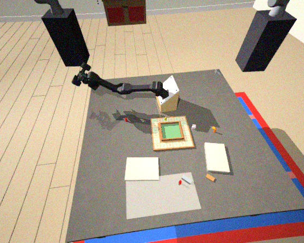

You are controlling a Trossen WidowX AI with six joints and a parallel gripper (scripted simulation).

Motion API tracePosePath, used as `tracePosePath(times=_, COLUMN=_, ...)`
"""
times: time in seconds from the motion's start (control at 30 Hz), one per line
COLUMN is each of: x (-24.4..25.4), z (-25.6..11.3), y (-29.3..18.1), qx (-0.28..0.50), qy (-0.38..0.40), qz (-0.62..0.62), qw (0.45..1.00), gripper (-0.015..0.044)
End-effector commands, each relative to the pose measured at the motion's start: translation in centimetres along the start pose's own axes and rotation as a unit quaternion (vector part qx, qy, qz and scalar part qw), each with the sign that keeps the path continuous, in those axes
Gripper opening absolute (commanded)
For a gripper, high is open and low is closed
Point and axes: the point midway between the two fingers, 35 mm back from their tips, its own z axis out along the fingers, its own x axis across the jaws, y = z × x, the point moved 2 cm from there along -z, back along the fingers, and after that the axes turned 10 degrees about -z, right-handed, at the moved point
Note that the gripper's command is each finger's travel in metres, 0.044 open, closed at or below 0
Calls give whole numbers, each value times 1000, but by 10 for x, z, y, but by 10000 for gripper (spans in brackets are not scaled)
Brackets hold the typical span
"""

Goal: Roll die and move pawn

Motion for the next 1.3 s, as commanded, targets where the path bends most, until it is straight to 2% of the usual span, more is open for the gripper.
tracePosePath(times=0.0, x=1, z=0, y=-1, qx=1, qy=0, qz=2, qw=1000, gripper=374)
tracePosePath(times=0.13, x=17, z=-9, y=-25, qx=33, qy=1, qz=37, qw=999, gripper=275)
tracePosePath(times=0.3, x=59, z=-36, y=-80, qx=112, qy=3, qz=121, qw=986, gripper=275)
tracePosePath(times=0.43, x=67, z=-47, y=-96, qx=149, qy=0, qz=118, qw=982, gripper=275)
tracePosePath(times=0.53, x=96, z=-69, y=-126, qx=199, qy=2, qz=163, qw=966, gripper=275)
tracePosePath(times=0.97, x=228, z=-198, y=-219, qx=420, qy=-5, qz=330, qw=845, gripper=275)
tracePosePath(times=1.1, x=248, z=-226, y=-224, qx=458, qy=5, qz=338, qw=822, gripper=275)
tracePosePath(times=1.27, x=299, z=-287, y=-237, qx=536, qy=2, qz=379, qw=754, gripper=275)
